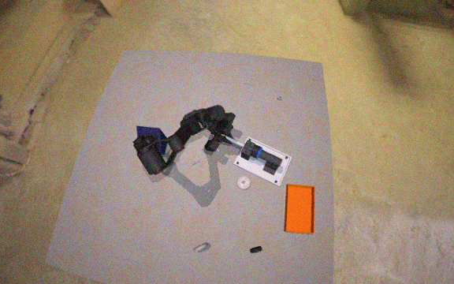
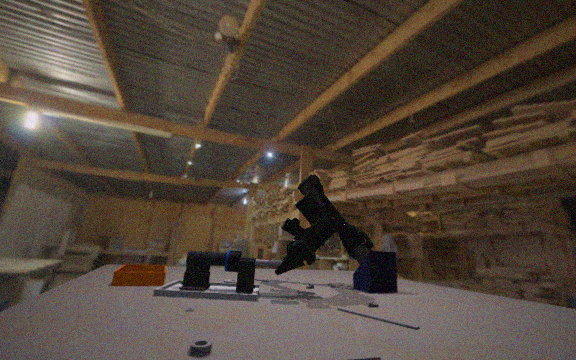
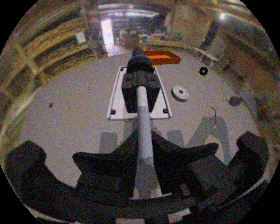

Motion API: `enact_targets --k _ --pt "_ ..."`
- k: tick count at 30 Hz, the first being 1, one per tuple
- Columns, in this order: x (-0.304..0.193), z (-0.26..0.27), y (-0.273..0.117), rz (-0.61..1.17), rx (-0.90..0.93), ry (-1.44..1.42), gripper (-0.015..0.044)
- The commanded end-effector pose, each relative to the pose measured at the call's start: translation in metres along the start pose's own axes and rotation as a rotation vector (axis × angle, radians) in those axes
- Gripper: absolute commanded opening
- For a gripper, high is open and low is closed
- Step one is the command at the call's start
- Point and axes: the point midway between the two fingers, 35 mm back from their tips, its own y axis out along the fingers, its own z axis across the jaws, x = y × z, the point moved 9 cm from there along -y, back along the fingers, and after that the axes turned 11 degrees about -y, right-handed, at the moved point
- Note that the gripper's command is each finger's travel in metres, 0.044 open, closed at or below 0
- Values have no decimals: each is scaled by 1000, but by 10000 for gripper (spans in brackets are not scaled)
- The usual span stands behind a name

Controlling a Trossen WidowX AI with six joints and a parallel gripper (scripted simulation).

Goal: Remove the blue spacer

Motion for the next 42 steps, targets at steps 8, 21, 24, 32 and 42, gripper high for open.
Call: enact_targets --k 8,21,24,32,42 --pt "-2 0 -2 -1 -1 -1 0" --pt "-3 0 -3 0 -1 -1 0" --pt "-3 0 -3 0 -1 -1 0" --pt "-4 1 -4 0 -1 -1 0" --pt "-5 1 -5 0 -1 -1 0"
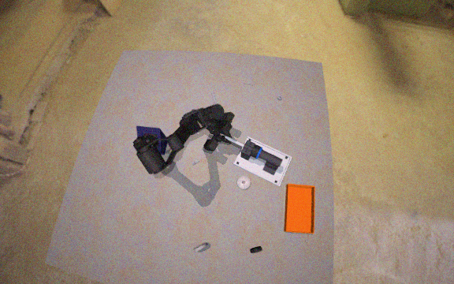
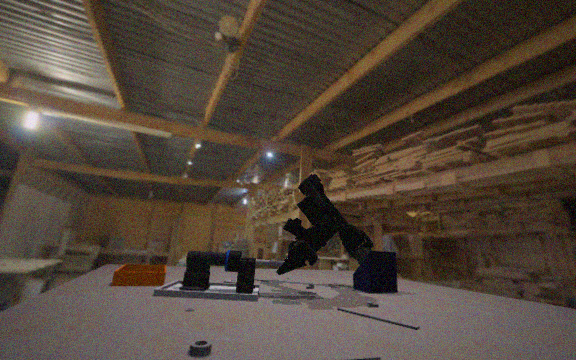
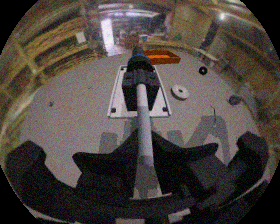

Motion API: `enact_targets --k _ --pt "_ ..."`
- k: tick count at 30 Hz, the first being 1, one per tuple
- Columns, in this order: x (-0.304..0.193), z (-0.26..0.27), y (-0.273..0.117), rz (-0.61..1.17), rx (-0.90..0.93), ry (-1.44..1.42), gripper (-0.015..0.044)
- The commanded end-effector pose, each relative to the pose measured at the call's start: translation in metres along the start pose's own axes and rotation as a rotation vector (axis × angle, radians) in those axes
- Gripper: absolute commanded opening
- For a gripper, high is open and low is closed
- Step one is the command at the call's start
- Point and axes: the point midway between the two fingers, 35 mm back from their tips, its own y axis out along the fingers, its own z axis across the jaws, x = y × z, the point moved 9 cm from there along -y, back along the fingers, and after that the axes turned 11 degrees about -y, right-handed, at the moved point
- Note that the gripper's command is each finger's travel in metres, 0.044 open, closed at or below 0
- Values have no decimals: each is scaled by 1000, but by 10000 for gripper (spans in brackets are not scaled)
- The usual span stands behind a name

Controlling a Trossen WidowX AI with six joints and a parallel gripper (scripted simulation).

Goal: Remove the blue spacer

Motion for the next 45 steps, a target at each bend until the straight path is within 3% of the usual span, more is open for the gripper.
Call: enact_targets --k 1,45 --pt "-1 0 -2 -1 -1 -1 0" --pt "-5 1 -5 -1 0 -1 0"
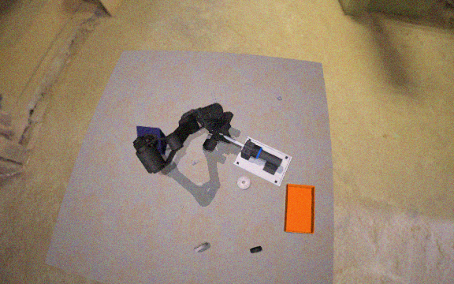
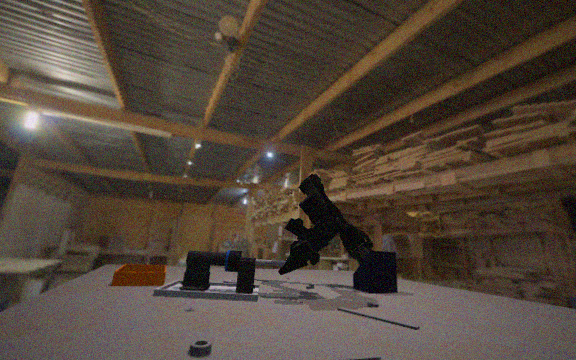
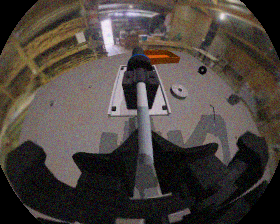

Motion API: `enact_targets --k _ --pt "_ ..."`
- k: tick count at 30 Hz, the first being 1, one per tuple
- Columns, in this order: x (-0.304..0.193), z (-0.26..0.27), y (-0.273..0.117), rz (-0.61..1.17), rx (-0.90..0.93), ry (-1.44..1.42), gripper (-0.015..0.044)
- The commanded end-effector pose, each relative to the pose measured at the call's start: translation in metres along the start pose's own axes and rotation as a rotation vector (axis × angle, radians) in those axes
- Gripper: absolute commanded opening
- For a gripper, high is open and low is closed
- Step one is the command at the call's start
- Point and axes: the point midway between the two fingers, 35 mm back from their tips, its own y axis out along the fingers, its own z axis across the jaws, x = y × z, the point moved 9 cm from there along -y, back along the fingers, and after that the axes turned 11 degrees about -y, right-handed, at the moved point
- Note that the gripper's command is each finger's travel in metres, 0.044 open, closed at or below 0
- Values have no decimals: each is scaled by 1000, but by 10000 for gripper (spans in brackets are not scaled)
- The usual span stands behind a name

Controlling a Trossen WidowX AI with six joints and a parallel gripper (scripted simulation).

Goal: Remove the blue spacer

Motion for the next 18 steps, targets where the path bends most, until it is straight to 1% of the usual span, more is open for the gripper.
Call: enact_targets --k 1,18 --pt "-2 0 -1 0 0 -2 0" --pt "-3 0 -3 0 0 -2 0"
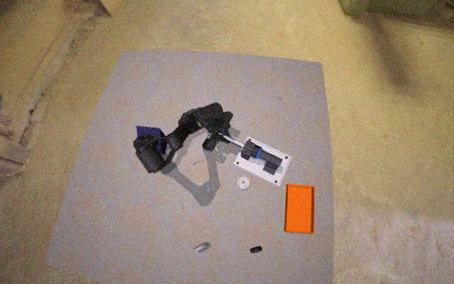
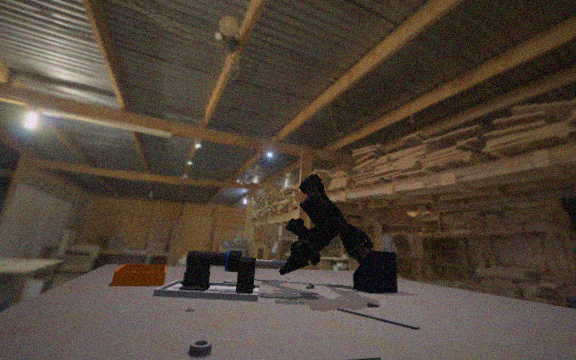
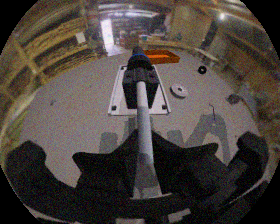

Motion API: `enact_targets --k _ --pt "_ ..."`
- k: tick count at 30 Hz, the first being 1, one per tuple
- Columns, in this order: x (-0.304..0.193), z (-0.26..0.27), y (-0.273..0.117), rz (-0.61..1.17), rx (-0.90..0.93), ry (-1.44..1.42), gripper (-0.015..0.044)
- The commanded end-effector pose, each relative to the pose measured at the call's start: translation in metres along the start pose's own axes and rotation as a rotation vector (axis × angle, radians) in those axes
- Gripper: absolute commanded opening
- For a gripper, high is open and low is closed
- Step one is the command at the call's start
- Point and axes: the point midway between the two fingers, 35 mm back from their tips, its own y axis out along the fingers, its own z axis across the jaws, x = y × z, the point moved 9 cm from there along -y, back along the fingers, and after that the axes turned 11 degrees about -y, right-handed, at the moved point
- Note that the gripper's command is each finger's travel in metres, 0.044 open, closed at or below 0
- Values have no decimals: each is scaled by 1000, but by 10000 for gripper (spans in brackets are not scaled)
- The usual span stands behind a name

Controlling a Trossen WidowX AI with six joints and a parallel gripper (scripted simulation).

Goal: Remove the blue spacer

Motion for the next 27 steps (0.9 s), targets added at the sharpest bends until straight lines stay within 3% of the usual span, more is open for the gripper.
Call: enact_targets --k 1,27 --pt "-2 0 -1 0 0 -2 0" --pt "-4 0 -3 0 0 -2 0"
